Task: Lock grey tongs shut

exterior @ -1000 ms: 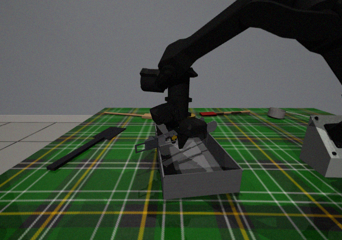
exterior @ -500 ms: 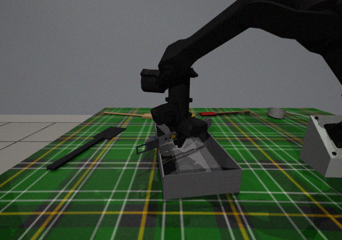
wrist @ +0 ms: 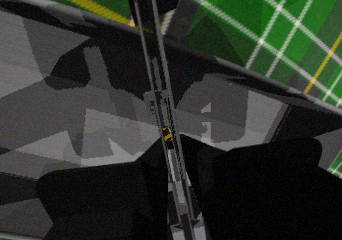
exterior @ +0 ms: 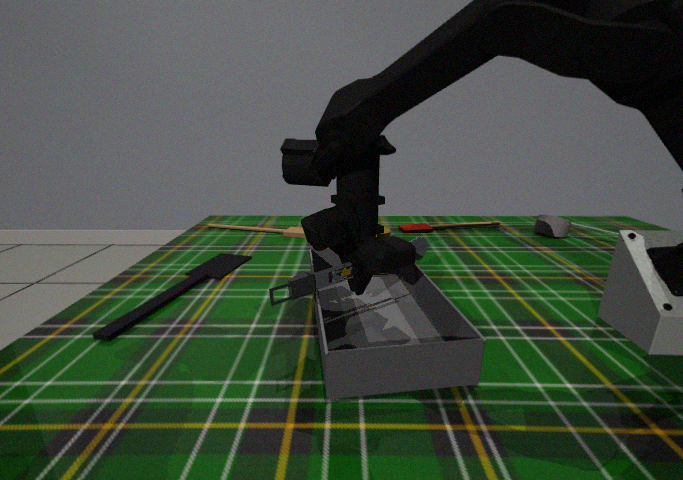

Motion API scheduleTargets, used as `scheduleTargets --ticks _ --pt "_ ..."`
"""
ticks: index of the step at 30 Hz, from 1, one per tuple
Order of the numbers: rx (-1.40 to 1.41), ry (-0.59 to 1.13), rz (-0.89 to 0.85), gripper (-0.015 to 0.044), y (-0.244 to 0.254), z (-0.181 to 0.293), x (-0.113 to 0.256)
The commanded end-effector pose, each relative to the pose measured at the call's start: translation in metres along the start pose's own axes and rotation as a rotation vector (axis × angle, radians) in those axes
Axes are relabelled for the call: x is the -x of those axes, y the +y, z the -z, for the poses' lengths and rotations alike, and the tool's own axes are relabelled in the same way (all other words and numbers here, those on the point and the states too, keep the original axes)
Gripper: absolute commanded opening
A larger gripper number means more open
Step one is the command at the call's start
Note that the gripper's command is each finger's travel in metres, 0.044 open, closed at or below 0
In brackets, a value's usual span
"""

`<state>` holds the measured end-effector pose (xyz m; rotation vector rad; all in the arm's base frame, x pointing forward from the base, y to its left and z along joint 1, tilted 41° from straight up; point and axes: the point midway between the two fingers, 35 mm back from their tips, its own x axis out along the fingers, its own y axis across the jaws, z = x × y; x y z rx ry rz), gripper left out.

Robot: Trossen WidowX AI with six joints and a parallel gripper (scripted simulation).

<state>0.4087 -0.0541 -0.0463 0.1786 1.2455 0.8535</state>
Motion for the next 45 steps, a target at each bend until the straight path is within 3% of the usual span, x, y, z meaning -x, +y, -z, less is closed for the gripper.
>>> scheduleTargets --ticks 1,10,28,45 --pt "0.004 -0.003 0.009 -0.0150 -0.005 -0.003 0.020" --pt "-0.006 -0.002 0.005 -0.0150 -0.002 0.000 0.126" --pt "-0.030 0.005 -0.008 -0.0150 0.005 -0.003 0.123" --pt "-0.227 0.017 0.026 -0.0150 0.107 -0.054 0.129"
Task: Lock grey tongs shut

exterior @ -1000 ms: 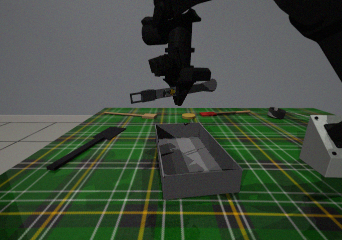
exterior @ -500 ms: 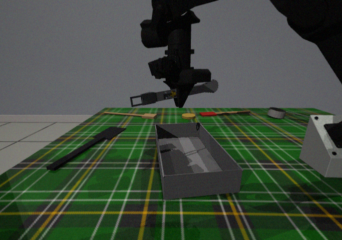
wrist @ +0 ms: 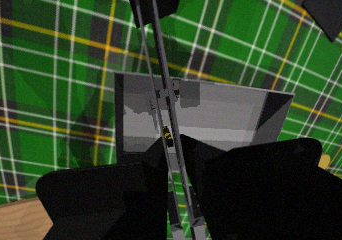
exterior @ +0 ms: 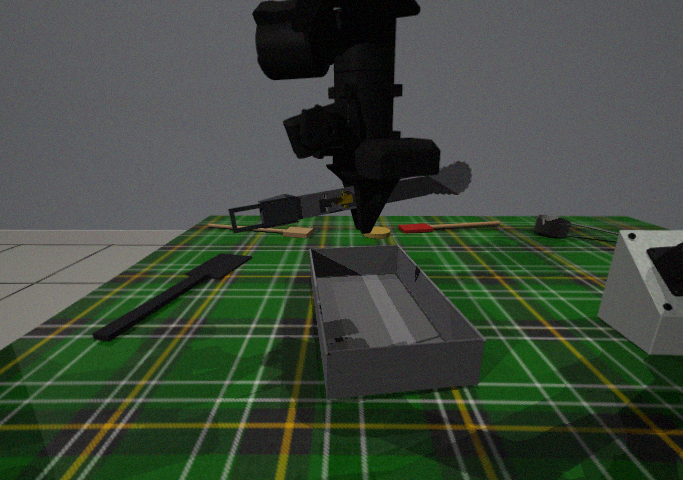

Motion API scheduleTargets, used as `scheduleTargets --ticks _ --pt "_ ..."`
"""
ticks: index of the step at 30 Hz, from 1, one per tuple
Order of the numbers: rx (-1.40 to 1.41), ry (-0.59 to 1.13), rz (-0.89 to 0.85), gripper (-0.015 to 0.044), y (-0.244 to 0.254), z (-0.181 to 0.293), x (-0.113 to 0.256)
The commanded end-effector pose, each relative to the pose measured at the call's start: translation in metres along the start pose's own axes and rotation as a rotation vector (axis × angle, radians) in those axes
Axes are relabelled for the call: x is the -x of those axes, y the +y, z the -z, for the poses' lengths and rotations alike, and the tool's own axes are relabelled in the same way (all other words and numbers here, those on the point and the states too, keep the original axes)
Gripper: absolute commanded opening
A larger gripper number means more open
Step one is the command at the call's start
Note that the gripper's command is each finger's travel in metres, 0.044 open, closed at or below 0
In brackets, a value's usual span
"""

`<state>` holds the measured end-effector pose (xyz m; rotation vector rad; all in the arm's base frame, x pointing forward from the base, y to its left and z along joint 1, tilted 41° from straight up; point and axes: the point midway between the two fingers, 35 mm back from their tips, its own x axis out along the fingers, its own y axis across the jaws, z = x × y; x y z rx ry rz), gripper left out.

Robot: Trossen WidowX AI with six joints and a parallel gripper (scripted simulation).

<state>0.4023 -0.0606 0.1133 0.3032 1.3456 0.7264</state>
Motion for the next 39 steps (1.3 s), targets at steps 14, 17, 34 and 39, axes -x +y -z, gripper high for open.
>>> scheduleTargets --ticks 14,17,34,39 --pt "-0.221 -0.013 0.008 -0.0150 0.116 -0.003 0.006" --pt "-0.252 -0.016 0.009 -0.0150 0.135 0.000 0.007" --pt "-0.470 -0.020 -0.026 -0.0150 0.239 0.038 0.008" --pt "-0.515 -0.018 -0.038 -0.0150 0.258 0.050 0.008"
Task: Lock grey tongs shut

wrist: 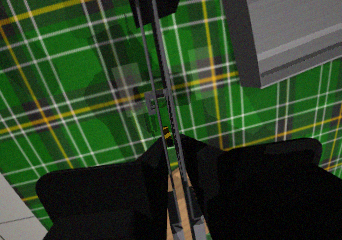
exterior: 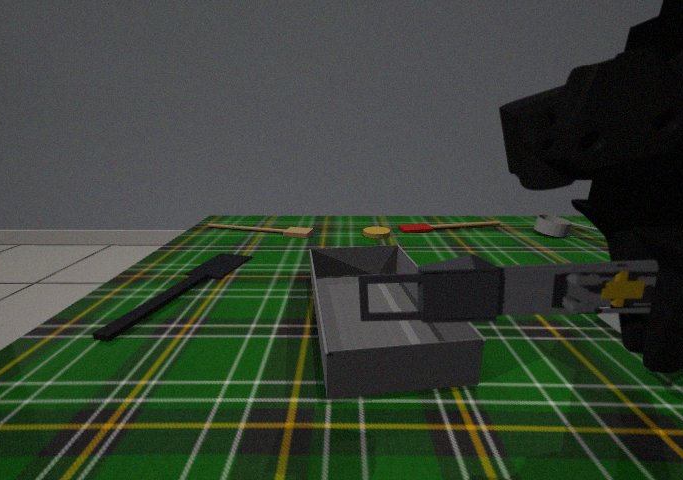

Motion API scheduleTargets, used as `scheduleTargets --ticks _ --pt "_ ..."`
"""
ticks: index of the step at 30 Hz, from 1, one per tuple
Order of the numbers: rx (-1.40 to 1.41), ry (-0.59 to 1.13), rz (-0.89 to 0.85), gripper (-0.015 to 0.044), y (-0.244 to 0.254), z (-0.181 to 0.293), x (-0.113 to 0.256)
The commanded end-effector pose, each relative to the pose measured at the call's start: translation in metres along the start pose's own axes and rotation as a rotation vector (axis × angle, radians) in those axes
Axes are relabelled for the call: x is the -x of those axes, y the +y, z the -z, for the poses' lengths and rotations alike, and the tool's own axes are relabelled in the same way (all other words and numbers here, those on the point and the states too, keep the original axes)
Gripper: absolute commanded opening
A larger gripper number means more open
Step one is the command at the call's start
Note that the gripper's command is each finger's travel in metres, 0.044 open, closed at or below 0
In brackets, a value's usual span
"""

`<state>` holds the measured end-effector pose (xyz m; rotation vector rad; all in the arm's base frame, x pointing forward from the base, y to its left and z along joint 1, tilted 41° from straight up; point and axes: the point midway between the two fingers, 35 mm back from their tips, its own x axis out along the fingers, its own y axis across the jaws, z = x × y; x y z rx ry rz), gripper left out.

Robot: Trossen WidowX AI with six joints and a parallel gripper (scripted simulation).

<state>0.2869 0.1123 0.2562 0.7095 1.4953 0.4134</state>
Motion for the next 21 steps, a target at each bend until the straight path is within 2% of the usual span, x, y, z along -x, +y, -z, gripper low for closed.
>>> scheduleTargets --ticks 1,9,21 --pt "-0.034 -0.002 -0.010 -0.0150 0.005 0.011 0.001" --pt "-0.039 0.008 0.009 -0.0150 0.010 0.018 -0.003" --pt "-0.099 0.036 0.107 -0.0150 0.033 0.059 -0.025"
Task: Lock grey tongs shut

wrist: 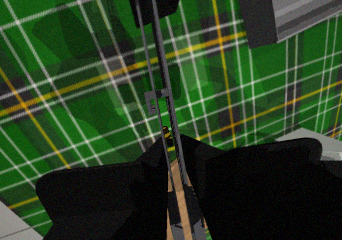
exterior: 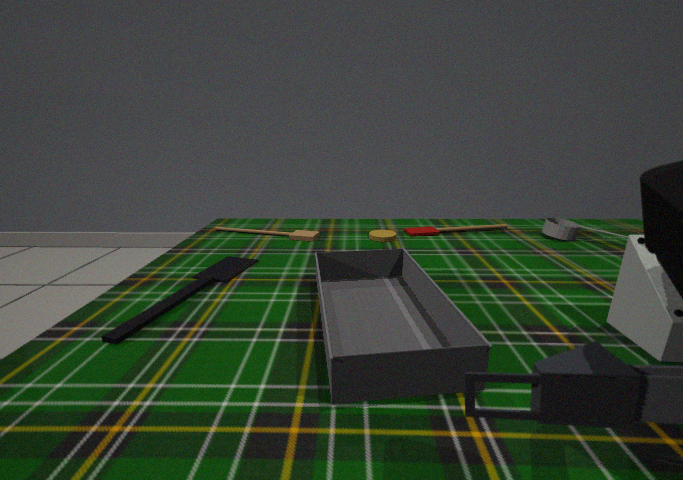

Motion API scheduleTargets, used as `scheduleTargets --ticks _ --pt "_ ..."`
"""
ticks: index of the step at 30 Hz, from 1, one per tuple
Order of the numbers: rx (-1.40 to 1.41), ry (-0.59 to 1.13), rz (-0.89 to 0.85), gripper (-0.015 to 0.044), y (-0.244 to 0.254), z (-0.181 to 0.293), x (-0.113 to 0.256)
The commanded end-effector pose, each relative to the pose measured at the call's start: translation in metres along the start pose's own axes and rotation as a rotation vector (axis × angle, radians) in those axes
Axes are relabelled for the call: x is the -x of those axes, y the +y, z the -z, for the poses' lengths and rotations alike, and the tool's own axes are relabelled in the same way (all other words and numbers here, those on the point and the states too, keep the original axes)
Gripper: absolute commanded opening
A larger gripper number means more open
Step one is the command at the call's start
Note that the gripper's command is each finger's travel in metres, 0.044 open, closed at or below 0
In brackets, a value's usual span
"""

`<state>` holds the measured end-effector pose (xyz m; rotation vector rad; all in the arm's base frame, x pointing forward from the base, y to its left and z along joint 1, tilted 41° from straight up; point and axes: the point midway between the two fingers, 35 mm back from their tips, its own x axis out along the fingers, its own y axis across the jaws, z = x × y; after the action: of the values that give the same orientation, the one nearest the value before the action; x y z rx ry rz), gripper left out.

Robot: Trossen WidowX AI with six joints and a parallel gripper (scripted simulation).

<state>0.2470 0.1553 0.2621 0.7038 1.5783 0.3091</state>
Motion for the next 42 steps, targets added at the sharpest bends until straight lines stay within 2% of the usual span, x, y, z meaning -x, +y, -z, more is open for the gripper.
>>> scheduleTargets --ticks 1,20,42 --pt "-0.026 -0.002 0.032 -0.0150 0.005 0.015 -0.005" --pt "-0.118 -0.029 0.138 -0.0150 0.023 0.084 -0.025" --pt "-0.219 -0.096 0.152 -0.0150 0.027 0.159 -0.030"
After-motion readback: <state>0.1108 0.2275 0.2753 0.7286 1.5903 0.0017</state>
